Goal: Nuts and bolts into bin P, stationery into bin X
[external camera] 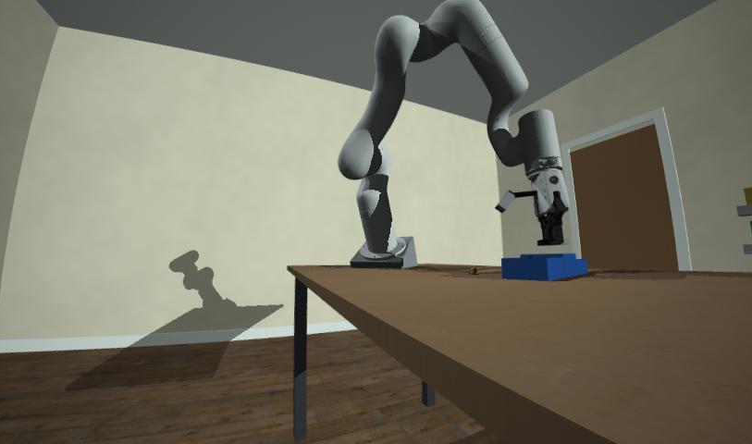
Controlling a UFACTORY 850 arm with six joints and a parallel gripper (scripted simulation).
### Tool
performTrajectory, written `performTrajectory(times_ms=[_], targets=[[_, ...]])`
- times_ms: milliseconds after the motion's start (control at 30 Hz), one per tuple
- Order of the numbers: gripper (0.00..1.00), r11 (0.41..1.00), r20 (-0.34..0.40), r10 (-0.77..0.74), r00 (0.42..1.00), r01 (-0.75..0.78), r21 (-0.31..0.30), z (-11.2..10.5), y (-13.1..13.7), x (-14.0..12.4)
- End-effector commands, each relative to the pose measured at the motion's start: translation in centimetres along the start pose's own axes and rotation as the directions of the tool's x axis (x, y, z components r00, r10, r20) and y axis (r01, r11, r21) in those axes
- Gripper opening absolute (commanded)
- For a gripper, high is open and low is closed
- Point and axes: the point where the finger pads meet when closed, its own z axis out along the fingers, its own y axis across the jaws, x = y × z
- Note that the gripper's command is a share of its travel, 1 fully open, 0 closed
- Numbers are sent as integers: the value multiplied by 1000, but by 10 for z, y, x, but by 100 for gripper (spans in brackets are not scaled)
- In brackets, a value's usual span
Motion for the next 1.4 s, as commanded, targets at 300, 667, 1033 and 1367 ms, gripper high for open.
performTrajectory(times_ms=[300, 667, 1033, 1367], targets=[[0, 939, 2, -345, 939, 345, 0, 1, 2, -10], [0, 835, 1, -551, 835, 551, 0, 1, 2, -10], [0, 713, -2, -701, 714, 700, -15, 1, 2, -9], [0, 656, -2, -754, 657, 754, -32, 1, 2, -10]])
